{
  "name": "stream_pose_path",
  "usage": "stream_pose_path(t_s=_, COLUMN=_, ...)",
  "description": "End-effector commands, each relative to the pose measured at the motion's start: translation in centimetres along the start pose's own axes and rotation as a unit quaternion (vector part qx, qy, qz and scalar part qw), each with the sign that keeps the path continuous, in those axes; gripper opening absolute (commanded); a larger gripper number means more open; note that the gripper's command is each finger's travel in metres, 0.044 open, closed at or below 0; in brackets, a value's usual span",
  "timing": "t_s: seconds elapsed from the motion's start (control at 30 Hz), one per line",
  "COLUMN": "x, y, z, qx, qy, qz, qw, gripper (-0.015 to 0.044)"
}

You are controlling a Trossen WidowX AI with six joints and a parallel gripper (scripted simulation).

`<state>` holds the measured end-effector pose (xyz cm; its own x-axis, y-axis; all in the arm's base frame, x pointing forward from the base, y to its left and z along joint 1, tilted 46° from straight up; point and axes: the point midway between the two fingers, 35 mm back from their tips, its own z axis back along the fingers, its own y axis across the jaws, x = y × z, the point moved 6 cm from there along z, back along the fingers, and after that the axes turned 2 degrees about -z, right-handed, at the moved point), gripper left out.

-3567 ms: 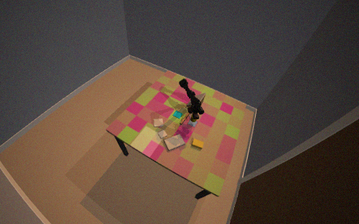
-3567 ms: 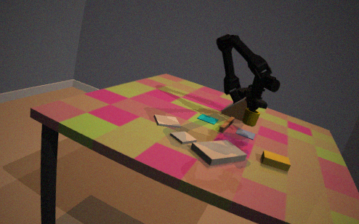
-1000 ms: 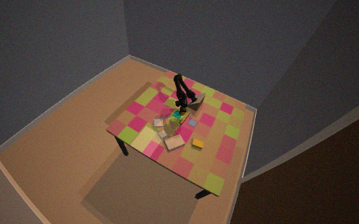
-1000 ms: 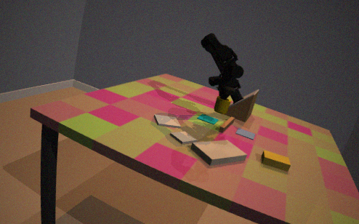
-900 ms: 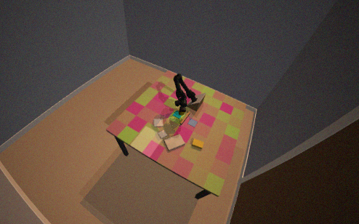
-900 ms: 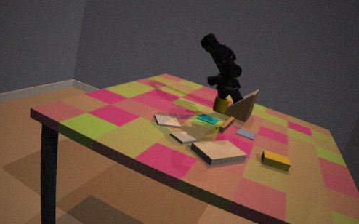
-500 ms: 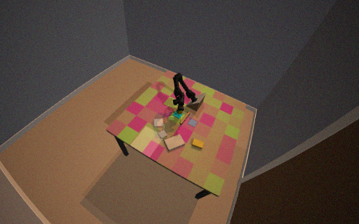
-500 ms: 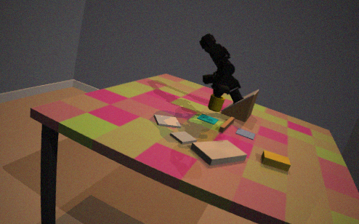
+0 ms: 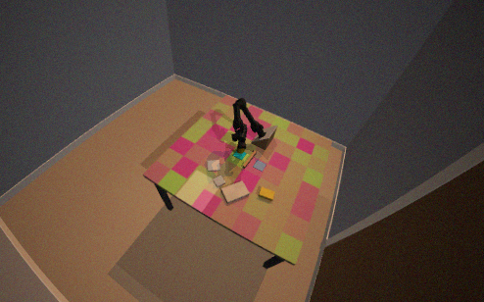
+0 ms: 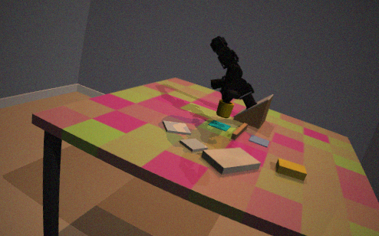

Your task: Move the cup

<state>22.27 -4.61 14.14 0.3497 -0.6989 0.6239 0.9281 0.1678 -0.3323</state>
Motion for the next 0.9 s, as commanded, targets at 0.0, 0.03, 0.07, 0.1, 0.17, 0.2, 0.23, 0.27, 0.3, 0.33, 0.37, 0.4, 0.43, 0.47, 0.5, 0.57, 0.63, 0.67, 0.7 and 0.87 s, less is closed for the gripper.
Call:
stream_pose_path(t_s=0.0, x=-0.1, y=-0.1, z=-0.6, qx=-0.003, qy=-0.002, qz=0.003, qw=1.000, gripper=0.0000)
stream_pose_path(t_s=0.03, x=-0.1, y=-0.1, z=-0.7, qx=-0.003, qy=-0.002, qz=0.003, qw=1.000, gripper=0.0000)
stream_pose_path(t_s=0.07, x=-0.1, y=-0.1, z=-0.9, qx=-0.003, qy=-0.002, qz=0.003, qw=1.000, gripper=0.0000)
stream_pose_path(t_s=0.1, x=-0.1, y=-0.1, z=-1.0, qx=-0.003, qy=-0.002, qz=0.003, qw=1.000, gripper=0.0000)
stream_pose_path(t_s=0.17, x=-0.1, y=-0.1, z=-1.2, qx=-0.003, qy=-0.002, qz=0.003, qw=1.000, gripper=0.0000)
stream_pose_path(t_s=0.2, x=-0.1, y=-0.1, z=-1.3, qx=-0.003, qy=-0.002, qz=0.003, qw=1.000, gripper=0.0000)
stream_pose_path(t_s=0.23, x=0.0, y=-0.1, z=-1.5, qx=-0.003, qy=-0.002, qz=0.003, qw=1.000, gripper=0.0000)
stream_pose_path(t_s=0.27, x=0.0, y=-0.1, z=-1.6, qx=-0.003, qy=-0.002, qz=0.003, qw=1.000, gripper=0.0000)
stream_pose_path(t_s=0.3, x=0.0, y=-0.1, z=-1.7, qx=-0.003, qy=-0.002, qz=0.003, qw=1.000, gripper=0.0000)
stream_pose_path(t_s=0.33, x=0.0, y=-0.1, z=-1.8, qx=-0.003, qy=-0.002, qz=0.003, qw=1.000, gripper=0.0000)
stream_pose_path(t_s=0.37, x=0.0, y=-0.1, z=-2.0, qx=-0.003, qy=-0.002, qz=0.003, qw=1.000, gripper=0.0000)
stream_pose_path(t_s=0.4, x=0.0, y=-0.1, z=-2.1, qx=-0.003, qy=-0.002, qz=0.003, qw=1.000, gripper=0.0000)
stream_pose_path(t_s=0.43, x=0.0, y=-0.1, z=-2.2, qx=-0.003, qy=-0.002, qz=0.003, qw=1.000, gripper=0.0000)
stream_pose_path(t_s=0.47, x=0.0, y=-0.1, z=-2.3, qx=-0.003, qy=-0.002, qz=0.003, qw=1.000, gripper=0.0000)
stream_pose_path(t_s=0.5, x=0.0, y=-0.1, z=-2.5, qx=-0.003, qy=-0.002, qz=0.003, qw=1.000, gripper=0.0000)
stream_pose_path(t_s=0.57, x=0.0, y=-0.2, z=-2.7, qx=-0.003, qy=-0.002, qz=0.003, qw=1.000, gripper=0.0000)
stream_pose_path(t_s=0.63, x=0.0, y=-0.2, z=-2.9, qx=-0.003, qy=-0.002, qz=0.003, qw=1.000, gripper=0.0000)
stream_pose_path(t_s=0.67, x=0.0, y=-0.2, z=-3.1, qx=-0.003, qy=-0.002, qz=0.003, qw=1.000, gripper=0.0000)
stream_pose_path(t_s=0.7, x=0.0, y=-0.2, z=-3.2, qx=-0.003, qy=-0.002, qz=0.003, qw=1.000, gripper=0.0000)
stream_pose_path(t_s=0.87, x=0.0, y=-0.3, z=-3.8, qx=-0.003, qy=-0.002, qz=0.003, qw=1.000, gripper=0.0000)
